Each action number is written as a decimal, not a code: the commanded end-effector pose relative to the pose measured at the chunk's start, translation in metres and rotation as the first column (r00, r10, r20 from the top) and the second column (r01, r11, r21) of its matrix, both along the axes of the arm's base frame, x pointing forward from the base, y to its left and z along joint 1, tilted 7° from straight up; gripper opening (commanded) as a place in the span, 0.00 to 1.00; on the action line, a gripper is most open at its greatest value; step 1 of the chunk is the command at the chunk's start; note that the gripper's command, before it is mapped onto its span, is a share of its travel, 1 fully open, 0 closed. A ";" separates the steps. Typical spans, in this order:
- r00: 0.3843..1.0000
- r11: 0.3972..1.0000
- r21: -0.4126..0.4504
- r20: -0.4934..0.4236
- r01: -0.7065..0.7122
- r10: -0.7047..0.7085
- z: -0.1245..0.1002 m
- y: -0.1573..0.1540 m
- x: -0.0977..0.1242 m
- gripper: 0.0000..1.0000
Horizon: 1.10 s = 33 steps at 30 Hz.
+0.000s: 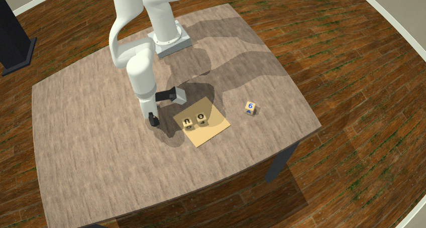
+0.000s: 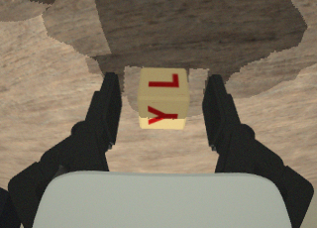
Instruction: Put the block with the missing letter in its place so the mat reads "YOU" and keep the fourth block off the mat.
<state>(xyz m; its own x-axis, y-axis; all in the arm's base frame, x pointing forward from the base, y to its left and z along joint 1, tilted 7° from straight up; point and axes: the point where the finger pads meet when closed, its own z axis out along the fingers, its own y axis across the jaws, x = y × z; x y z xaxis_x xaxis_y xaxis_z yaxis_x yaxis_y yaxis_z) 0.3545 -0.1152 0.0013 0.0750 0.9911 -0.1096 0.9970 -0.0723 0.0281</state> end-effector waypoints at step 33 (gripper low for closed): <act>1.000 1.000 -0.001 0.003 0.000 0.000 0.000 0.000 0.001 0.47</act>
